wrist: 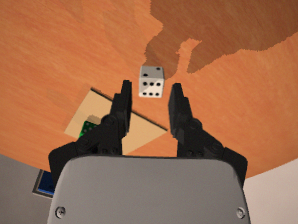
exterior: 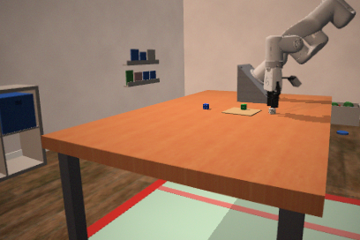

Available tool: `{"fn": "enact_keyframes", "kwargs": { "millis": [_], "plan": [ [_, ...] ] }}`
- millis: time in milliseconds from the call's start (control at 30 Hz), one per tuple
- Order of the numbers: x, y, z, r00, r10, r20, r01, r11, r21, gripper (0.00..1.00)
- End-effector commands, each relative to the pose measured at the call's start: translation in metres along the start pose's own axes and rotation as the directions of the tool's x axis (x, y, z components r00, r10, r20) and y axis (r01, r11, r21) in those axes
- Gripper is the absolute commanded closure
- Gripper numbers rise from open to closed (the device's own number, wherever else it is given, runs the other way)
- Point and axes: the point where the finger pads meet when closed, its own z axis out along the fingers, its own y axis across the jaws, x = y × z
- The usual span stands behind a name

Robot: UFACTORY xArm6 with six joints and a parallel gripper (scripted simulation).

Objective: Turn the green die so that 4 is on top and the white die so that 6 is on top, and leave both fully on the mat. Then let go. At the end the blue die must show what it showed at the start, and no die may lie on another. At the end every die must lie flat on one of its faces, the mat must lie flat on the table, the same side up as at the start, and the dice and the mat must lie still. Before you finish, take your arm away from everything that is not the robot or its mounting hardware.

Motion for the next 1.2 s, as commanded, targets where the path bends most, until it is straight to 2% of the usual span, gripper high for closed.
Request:
{"fn": "enact_keyframes", "kwargs": {
  "millis": [0,767,1167],
  "plan": [
    [0.0,0.001,-0.001,1.0,-0.001,0.002,0.001,1.0,-0.002,0.58],
    [0.0,0.001,0.001,1.0,-0.001,0.002,0.001,1.0,-0.002,0.58],
    [0.0,0.001,0.019,1.0,-0.001,0.002,0.001,1.0,-0.002,0.58]
  ]
}}
